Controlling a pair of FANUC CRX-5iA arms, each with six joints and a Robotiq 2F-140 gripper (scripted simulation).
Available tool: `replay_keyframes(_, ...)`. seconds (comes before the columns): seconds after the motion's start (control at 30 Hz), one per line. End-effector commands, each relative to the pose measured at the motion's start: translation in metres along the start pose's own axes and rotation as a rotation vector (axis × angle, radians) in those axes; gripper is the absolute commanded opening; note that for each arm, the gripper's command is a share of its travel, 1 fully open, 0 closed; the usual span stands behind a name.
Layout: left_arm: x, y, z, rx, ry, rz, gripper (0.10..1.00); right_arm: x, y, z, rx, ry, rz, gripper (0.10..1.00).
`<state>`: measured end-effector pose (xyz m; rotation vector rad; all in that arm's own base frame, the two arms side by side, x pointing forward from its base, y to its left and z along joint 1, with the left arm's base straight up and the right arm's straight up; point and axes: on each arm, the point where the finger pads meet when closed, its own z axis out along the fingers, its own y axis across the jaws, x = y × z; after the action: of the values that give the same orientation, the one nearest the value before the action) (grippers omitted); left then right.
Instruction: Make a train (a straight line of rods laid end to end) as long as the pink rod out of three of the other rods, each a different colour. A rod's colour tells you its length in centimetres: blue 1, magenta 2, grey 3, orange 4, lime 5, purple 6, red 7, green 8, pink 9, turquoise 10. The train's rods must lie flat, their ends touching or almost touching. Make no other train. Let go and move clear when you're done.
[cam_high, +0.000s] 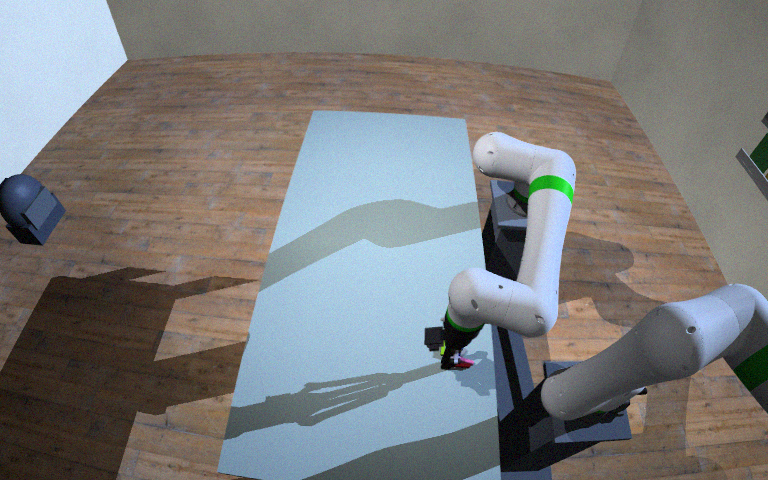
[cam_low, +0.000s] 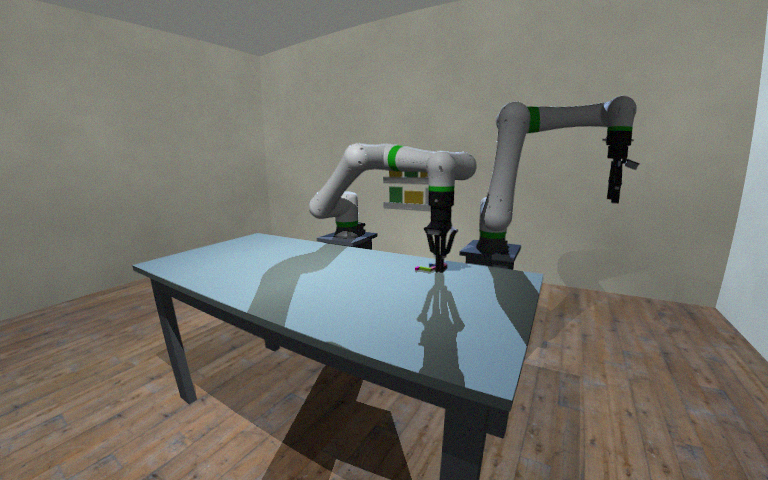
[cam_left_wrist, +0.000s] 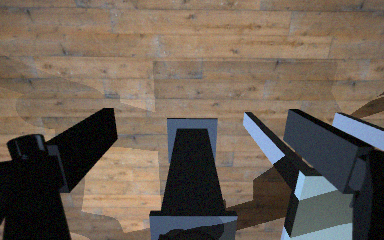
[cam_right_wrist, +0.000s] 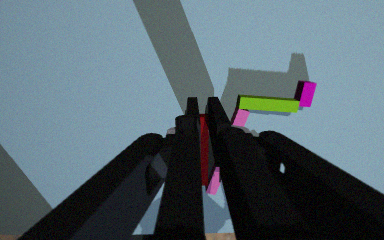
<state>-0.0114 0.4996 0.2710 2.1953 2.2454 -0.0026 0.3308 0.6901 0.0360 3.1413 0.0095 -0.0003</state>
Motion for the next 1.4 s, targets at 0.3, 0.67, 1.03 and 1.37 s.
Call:
replay_keyframes(0.3,0.0,0.0,-0.001,0.0,0.002,0.0,1.0,0.0,0.0,-0.045,0.002,0.001,0.0,0.124)
replay_keyframes(0.67,0.0,0.0,-0.001,0.0,0.002,0.0,1.0,0.0,0.0,-0.097,0.002,0.001,0.0,0.124)
replay_keyframes(1.03,0.0,0.0,-0.001,0.0,0.002,0.0,1.0,0.0,0.0,-0.101,0.002,0.001,0.0,0.124)
replay_keyframes(1.37,0.0,0.0,-0.001,0.0,0.002,0.0,1.0,-0.001,-0.001,-0.101,0.002,0.001,-0.077,0.124)
